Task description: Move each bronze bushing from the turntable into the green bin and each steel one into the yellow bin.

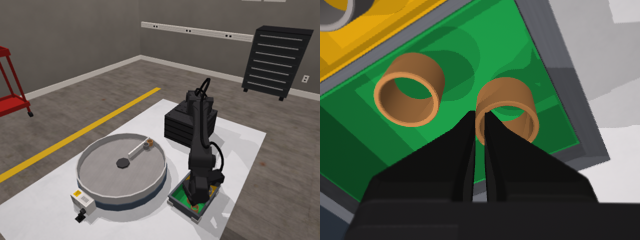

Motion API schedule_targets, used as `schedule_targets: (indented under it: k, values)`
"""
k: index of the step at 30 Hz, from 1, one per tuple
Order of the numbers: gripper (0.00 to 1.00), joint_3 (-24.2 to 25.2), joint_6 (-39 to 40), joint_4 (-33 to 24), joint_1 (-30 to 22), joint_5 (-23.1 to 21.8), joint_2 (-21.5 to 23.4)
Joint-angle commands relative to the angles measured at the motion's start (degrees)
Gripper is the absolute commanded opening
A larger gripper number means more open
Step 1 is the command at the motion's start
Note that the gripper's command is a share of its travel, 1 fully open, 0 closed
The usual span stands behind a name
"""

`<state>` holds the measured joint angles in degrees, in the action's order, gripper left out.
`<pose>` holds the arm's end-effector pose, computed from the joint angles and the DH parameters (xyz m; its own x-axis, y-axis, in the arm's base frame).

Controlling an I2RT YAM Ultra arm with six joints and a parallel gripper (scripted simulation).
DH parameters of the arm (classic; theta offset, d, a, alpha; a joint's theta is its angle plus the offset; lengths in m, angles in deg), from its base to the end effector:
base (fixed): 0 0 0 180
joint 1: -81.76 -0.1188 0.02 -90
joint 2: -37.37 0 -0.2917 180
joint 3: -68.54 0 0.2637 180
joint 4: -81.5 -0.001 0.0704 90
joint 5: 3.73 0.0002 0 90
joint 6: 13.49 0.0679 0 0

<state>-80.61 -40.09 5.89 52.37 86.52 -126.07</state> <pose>0.4834 0.2731 -0.0014 0.8289 -0.5593 0.0047 -0.5593 -0.8289 0.0004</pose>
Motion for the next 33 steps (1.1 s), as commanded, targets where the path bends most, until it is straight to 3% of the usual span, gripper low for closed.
schedule_targets:
  k: [1,33]
  values:
    - [0.0,-0.67,-0.4,-0.43,0.24,0.18,1.07]
    - [0.0,-0.04,-0.41,0.17,0.26,0.18,0.77]
